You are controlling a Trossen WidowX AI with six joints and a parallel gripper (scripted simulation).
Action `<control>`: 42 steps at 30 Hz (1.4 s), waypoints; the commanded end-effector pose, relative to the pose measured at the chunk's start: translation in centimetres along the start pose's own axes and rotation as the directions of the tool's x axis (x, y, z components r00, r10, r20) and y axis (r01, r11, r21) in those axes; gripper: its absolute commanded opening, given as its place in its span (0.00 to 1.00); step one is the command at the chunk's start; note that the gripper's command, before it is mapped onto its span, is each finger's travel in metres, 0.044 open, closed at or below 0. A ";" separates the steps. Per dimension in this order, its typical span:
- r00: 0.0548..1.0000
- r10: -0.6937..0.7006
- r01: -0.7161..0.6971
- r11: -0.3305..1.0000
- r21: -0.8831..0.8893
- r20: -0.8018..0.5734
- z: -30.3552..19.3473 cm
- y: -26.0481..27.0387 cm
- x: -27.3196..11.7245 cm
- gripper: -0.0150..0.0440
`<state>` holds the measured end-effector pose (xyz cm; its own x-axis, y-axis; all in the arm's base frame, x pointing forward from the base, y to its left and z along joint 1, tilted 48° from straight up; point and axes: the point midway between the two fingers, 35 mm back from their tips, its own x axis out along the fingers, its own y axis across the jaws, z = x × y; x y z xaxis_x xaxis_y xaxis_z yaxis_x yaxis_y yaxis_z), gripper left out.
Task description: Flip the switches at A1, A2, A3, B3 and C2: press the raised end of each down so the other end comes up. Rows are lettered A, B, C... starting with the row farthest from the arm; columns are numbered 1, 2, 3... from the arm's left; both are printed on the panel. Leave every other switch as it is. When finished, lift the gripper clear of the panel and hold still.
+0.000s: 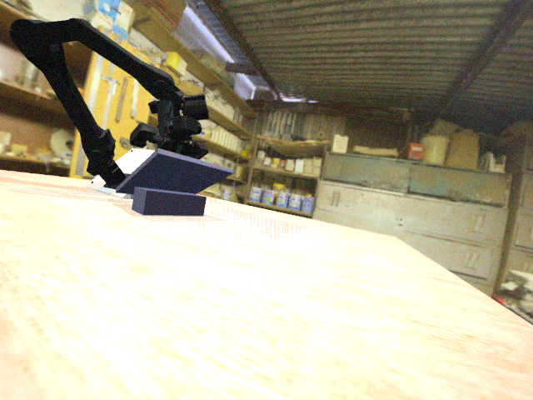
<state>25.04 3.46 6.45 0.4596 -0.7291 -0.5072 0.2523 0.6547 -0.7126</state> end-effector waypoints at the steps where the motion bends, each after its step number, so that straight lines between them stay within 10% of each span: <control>1: 1.000 -0.005 0.005 1.000 -0.002 0.002 0.0 -0.1 0.1 0.25; 42: 1.000 -0.005 0.005 1.000 -0.002 0.002 0.0 -0.1 0.7 0.25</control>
<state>25.28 3.09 6.17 0.4606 -0.7285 -0.5070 0.2515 0.6550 -0.7126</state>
